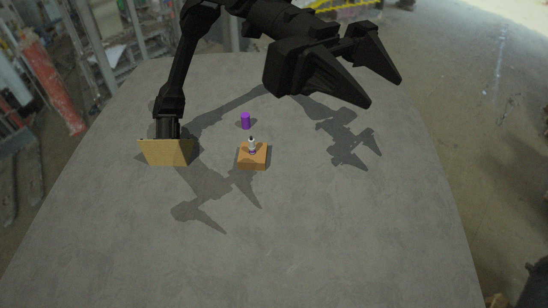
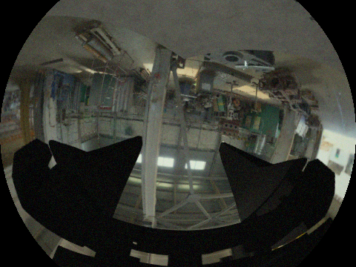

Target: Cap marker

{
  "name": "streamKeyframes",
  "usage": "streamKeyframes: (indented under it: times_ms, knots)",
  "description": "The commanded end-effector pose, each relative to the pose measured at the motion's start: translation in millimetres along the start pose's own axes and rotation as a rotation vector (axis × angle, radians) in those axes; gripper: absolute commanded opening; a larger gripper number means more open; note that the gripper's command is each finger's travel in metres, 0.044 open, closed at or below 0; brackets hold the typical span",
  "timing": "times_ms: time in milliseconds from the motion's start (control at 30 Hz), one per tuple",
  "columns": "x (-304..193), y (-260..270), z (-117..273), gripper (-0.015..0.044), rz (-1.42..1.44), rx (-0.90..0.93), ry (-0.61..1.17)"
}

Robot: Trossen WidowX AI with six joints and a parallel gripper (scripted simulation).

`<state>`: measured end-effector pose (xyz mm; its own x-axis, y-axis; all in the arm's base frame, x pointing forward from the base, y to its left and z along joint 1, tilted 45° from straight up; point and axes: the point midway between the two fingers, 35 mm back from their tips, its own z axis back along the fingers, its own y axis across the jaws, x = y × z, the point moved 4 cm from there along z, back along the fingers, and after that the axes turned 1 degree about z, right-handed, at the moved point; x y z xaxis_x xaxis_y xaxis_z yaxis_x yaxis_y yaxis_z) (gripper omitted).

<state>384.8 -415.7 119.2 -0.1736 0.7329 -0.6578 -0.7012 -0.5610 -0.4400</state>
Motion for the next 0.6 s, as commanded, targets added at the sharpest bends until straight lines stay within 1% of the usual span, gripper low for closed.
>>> streamKeyframes:
  times_ms: [0, 67, 167, 267, 567]
  knots:
    - [2, -1, 1, 0.0374, -0.016, -0.002, -0.007]
    - [14, -13, 6, 0.0321, -0.146, -0.011, -0.064]
    - [43, -38, 22, 0.0242, -0.443, -0.001, -0.198]
    - [71, -61, 41, 0.0240, -0.731, 0.051, -0.327]
    - [117, -86, 74, 0.0240, -1.165, 0.220, -0.502]
